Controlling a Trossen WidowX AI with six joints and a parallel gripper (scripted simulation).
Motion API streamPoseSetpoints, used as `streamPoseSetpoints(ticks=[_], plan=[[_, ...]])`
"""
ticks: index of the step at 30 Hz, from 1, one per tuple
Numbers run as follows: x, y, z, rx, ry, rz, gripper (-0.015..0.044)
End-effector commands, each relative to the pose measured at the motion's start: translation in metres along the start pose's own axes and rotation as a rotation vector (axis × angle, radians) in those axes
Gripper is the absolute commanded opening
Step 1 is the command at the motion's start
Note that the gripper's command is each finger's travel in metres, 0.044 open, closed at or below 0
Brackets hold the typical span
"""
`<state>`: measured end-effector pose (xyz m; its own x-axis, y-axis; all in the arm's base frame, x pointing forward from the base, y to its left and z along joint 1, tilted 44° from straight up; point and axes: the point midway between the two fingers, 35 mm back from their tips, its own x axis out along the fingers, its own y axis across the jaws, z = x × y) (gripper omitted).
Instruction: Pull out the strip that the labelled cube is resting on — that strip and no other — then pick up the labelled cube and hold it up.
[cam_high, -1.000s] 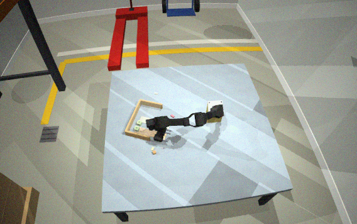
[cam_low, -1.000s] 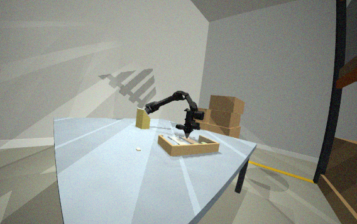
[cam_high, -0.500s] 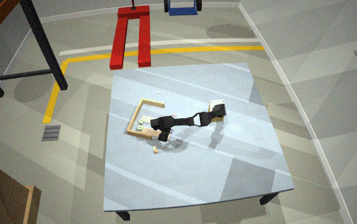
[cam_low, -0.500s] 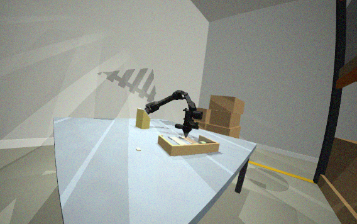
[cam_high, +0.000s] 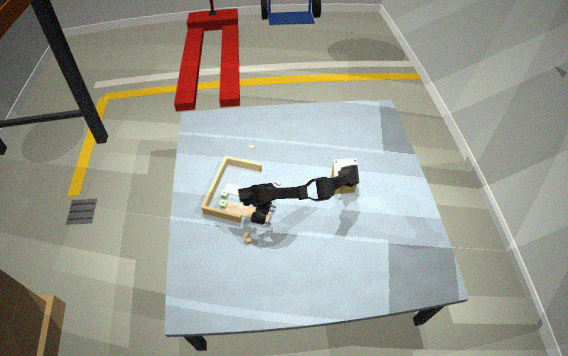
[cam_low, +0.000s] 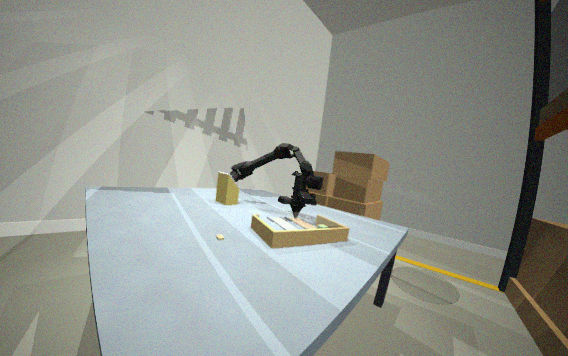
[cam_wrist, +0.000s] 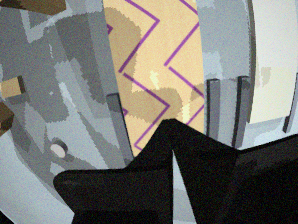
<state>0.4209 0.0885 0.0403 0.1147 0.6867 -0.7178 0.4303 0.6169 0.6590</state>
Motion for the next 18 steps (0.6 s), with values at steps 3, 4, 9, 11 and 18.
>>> streamPoseSetpoints(ticks=[3,4,9,11,18], plan=[[0.003,0.001,-0.007,-0.006,0.001,0.004,0.0000],[0.003,0.001,-0.009,-0.006,0.001,0.004,0.0000],[0.006,0.001,-0.016,-0.006,0.001,0.004,0.0000],[0.006,0.001,-0.019,-0.006,0.002,0.004,0.0000],[0.008,0.000,-0.030,-0.005,0.002,0.004,0.0000]])
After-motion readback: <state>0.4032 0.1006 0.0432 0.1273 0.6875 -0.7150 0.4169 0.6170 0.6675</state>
